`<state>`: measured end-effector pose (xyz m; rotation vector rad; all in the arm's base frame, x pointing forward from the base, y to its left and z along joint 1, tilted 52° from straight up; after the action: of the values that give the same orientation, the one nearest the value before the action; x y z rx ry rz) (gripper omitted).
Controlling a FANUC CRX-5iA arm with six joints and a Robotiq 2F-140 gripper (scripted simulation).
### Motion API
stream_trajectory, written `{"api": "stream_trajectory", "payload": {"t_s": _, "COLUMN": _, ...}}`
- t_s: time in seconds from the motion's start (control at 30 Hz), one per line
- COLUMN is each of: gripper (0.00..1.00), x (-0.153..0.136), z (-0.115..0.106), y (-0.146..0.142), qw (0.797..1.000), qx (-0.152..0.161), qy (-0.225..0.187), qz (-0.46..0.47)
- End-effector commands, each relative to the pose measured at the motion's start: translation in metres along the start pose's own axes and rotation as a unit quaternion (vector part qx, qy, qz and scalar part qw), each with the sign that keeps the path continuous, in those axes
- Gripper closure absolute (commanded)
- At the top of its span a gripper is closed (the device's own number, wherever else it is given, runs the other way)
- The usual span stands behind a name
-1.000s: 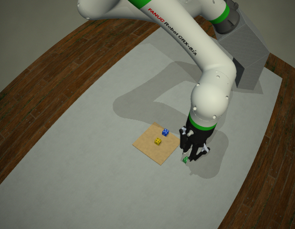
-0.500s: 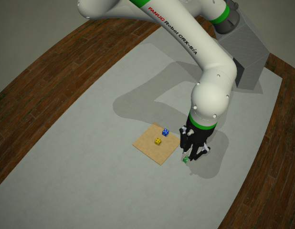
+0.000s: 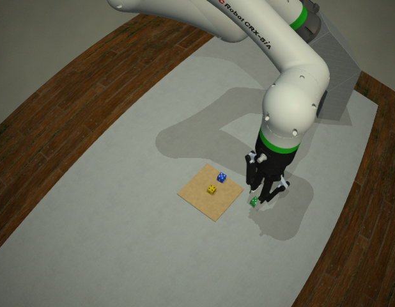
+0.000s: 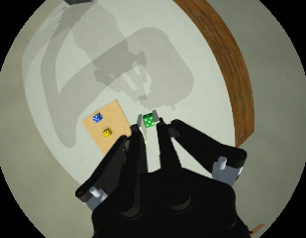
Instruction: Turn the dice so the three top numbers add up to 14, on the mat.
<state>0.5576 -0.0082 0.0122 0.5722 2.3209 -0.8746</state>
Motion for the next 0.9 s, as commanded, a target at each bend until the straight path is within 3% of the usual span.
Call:
{"api": "stream_trajectory", "payload": {"t_s": 0.0, "gripper": 0.91, "x": 0.0, "z": -0.019, "y": 0.0, "qw": 1.0, "qx": 0.001, "qy": 0.0, "qz": 0.0}}
{"api": "stream_trajectory", "payload": {"t_s": 0.43, "gripper": 0.91, "x": -0.002, "z": -0.023, "y": -0.001, "qw": 1.0, "qx": 0.001, "qy": 0.001, "qz": -0.001}}
{"api": "stream_trajectory", "payload": {"t_s": 0.53, "gripper": 0.91, "x": -0.041, "z": -0.024, "y": -0.039, "qw": 0.999, "qx": 0.0, "qy": 0.002, "qz": -0.038}}
{"api": "stream_trajectory", "payload": {"t_s": 0.57, "gripper": 0.91, "x": -0.041, "z": -0.024, "y": -0.039, "qw": 0.999, "qx": 0.0, "qy": 0.002, "qz": -0.038}}
{"api": "stream_trajectory", "payload": {"t_s": 0.6, "gripper": 0.91, "x": -0.061, "z": -0.025, "y": -0.061, "qw": 0.998, "qx": 0.0, "qy": 0.002, "qz": -0.058}}
{"api": "stream_trajectory", "payload": {"t_s": 0.67, "gripper": 0.91, "x": -0.061, "z": -0.025, "y": -0.061, "qw": 0.998, "qx": 0.0, "qy": 0.002, "qz": -0.058}}
{"api": "stream_trajectory", "payload": {"t_s": 0.7, "gripper": 0.91, "x": -0.078, "z": -0.026, "y": -0.083, "qw": 0.997, "qx": 0.0, "qy": 0.001, "qz": -0.076}}
{"api": "stream_trajectory", "payload": {"t_s": 0.77, "gripper": 0.91, "x": -0.09, "z": -0.027, "y": -0.099, "qw": 0.996, "qx": 0.001, "qy": 0.001, "qz": -0.088}}
{"api": "stream_trajectory", "payload": {"t_s": 0.87, "gripper": 0.91, "x": -0.09, "z": -0.027, "y": -0.099, "qw": 0.996, "qx": 0.001, "qy": 0.001, "qz": -0.088}}
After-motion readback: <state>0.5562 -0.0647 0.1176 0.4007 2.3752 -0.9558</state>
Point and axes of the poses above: the point where the finger pads meet when closed, its own z axis out along the fingers, its own y axis across the jaws, x = y × z, the point moved 3 cm from there along -z, back along the fingers, and after that the axes turned 10 degrees about z, right-handed, at the moved point
